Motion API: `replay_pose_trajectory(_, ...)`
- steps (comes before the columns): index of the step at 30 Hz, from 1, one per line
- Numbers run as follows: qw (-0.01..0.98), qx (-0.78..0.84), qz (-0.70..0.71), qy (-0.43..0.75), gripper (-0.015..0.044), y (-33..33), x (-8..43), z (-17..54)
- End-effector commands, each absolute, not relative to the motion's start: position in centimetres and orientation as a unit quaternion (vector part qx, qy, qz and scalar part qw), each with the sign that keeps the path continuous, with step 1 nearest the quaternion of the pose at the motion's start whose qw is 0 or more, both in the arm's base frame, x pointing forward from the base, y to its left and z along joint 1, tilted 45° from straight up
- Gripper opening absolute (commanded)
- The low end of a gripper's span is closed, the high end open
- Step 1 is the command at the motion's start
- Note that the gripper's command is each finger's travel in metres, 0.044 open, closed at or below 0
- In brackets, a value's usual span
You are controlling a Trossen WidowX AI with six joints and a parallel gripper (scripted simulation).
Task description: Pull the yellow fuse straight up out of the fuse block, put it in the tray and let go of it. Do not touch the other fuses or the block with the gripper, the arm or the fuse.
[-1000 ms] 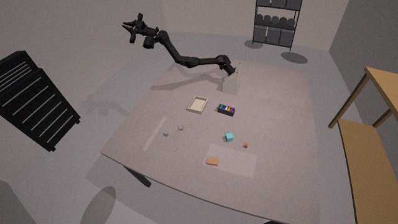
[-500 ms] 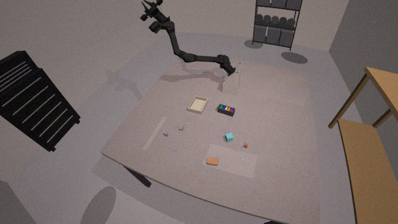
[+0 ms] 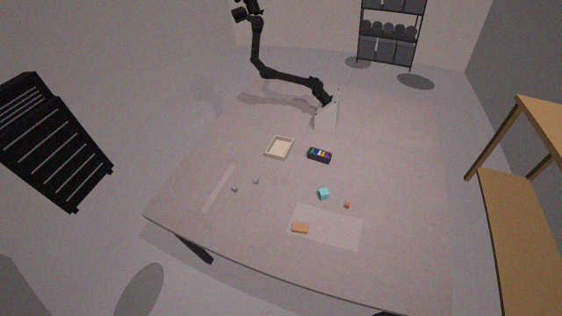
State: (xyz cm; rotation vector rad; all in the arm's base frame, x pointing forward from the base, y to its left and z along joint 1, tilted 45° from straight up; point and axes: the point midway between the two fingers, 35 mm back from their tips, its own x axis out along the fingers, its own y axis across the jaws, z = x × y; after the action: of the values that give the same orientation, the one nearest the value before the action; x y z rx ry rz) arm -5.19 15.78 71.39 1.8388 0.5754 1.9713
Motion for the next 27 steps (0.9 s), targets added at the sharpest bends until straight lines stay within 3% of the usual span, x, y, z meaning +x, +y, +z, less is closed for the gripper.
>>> replay_pose_trajectory(1, 0.285, 0.640, 0.687, 0.195, 0.0066, 20.8, -4.8, 68.8)
replay_pose_trajectory(17, 0.558, 0.539, 0.598, 0.202, 0.0066, 34.4, 1.0, 57.1)
replay_pose_trajectory(27, 0.724, 0.448, 0.478, 0.215, 0.0066, 40.0, 10.0, 46.8)
